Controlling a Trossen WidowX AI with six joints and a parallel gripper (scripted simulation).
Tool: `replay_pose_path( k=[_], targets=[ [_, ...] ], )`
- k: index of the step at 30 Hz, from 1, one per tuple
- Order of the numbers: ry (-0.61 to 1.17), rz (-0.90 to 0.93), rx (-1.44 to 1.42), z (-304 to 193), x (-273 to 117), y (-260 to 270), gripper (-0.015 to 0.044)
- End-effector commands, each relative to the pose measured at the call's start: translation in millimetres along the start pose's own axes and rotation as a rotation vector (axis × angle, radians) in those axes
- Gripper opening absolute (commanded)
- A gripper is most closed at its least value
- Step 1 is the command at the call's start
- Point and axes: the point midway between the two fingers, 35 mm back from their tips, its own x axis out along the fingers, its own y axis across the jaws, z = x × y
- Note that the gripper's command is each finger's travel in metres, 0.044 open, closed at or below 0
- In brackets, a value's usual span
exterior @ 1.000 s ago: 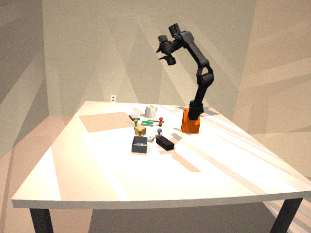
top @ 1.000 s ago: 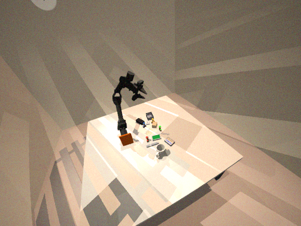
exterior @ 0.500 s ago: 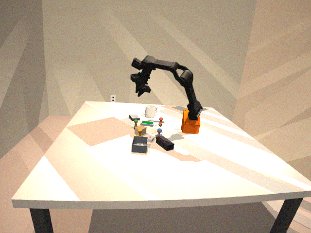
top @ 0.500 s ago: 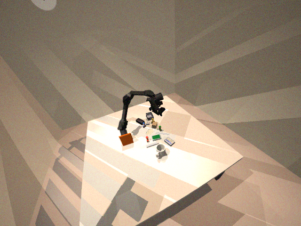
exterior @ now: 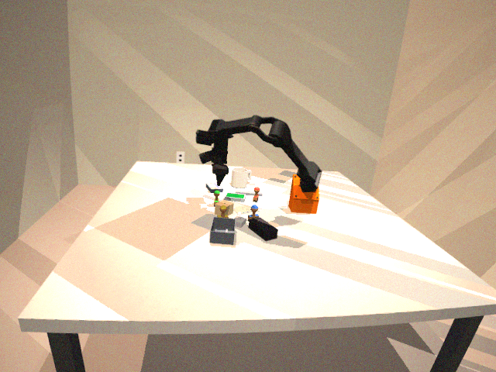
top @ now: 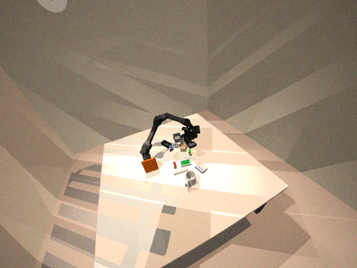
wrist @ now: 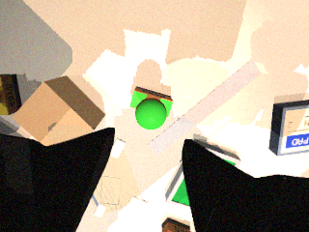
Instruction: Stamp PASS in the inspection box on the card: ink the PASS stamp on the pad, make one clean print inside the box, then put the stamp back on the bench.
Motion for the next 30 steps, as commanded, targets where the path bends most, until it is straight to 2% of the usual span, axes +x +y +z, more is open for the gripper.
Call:
replay_pose_path(
  k=[1,30],
  targets=[
    [0.000,0.006,0.010,2,4,0,0.0214],
    [-0.001,0.006,0.010,4,51,0,0.0214]
  ],
)
